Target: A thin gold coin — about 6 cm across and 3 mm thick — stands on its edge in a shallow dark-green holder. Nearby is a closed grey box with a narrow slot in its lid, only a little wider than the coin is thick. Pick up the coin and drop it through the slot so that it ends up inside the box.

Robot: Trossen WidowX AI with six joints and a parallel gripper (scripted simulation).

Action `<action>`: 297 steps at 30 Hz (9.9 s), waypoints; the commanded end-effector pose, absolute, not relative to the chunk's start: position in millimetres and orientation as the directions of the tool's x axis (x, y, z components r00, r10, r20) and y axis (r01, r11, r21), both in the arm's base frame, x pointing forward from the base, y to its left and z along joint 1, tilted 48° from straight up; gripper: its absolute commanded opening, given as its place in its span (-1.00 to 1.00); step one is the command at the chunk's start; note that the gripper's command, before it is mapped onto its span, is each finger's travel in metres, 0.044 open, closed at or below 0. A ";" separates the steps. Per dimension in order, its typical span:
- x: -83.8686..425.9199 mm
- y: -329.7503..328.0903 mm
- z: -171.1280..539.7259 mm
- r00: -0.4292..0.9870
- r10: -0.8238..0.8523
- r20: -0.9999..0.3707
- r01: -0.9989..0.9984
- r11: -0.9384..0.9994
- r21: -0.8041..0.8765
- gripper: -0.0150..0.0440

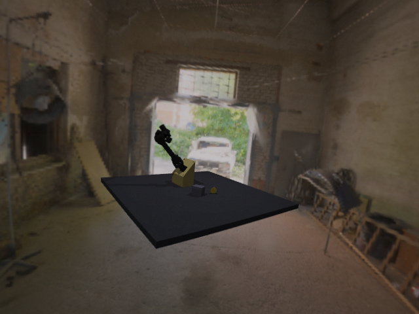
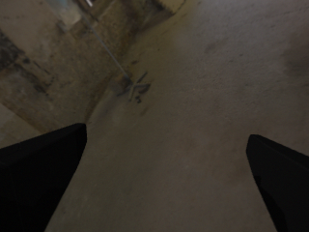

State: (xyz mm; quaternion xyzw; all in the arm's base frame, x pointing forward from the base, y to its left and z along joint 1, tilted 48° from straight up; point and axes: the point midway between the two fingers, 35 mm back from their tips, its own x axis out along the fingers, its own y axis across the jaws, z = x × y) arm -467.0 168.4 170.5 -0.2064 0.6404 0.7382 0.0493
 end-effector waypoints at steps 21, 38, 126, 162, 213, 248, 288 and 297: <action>-309.4 382.2 69.8 -0.669 0.316 -0.673 -0.729 -0.101 0.677 0.05; -25.9 451.9 -19.8 -0.078 0.349 -0.934 -0.952 0.253 0.174 0.05; 343.5 10.3 -138.3 0.044 -0.743 -0.668 -0.954 0.167 -0.249 0.05; 344.2 12.4 -136.8 0.044 -0.742 -0.669 -0.954 0.167 -0.248 -0.49; 342.0 77.5 -87.5 0.044 -0.741 -0.670 -0.648 0.489 -0.584 -0.49; 340.7 46.6 -47.6 0.044 -0.738 -0.673 -0.436 0.592 -0.678 -0.49; 309.4 -22.7 21.7 0.042 -0.745 -0.666 -0.436 0.586 -0.683 -0.49; 311.8 -20.0 21.7 0.046 -0.742 -0.669 -0.431 0.589 -0.683 -0.49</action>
